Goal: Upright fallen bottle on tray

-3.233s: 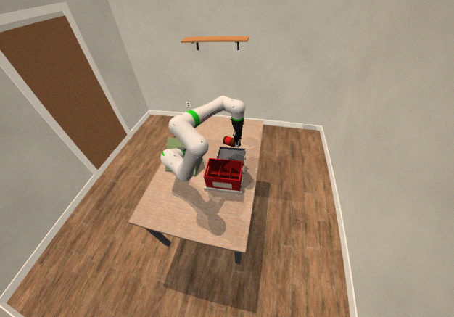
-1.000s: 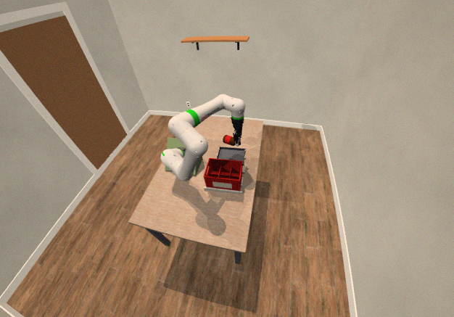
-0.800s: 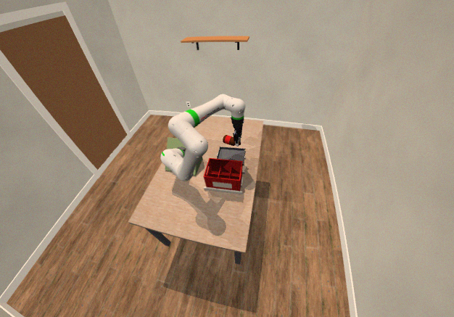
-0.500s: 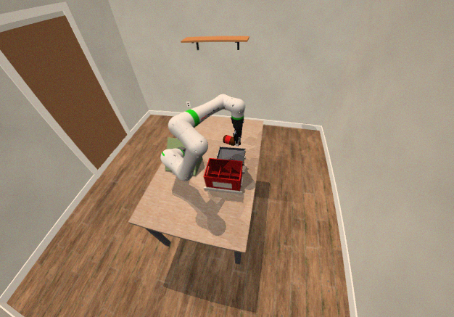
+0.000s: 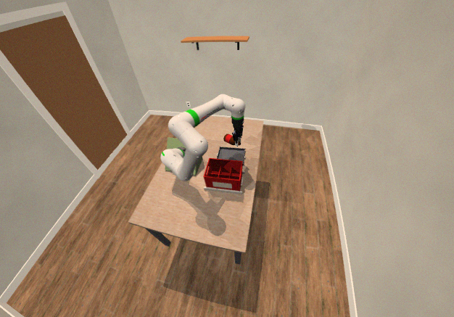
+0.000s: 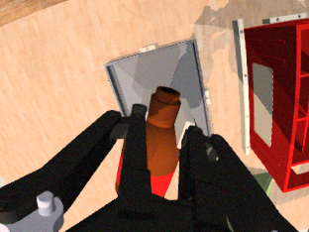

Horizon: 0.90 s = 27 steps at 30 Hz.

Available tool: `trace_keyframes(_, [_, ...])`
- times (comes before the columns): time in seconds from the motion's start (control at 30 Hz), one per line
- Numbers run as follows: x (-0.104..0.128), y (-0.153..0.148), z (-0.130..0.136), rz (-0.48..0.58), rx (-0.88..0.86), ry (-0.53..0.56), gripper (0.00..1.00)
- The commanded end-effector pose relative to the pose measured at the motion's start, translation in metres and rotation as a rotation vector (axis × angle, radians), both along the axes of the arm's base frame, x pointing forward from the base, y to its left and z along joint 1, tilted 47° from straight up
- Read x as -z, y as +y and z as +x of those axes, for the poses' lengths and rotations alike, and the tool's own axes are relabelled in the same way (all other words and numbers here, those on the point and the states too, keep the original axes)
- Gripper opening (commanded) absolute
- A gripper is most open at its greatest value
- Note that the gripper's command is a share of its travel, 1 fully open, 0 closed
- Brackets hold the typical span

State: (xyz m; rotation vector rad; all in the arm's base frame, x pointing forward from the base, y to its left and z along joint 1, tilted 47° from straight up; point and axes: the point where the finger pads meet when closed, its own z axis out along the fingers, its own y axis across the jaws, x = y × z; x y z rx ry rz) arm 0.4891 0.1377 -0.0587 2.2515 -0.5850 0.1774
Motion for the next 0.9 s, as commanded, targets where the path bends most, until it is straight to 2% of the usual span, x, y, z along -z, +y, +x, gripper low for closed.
trace_keyframes(0.0, [-0.0001, 0.0003, 0.0001, -0.002, 0.031, -0.034, 0.00])
trace_keyframes(0.27, [-0.0001, 0.0003, 0.0001, -0.006, 0.076, -0.082, 0.00])
trace_keyframes(0.87, [-0.0001, 0.0003, 0.0001, -0.006, 0.077, -0.084, 0.00])
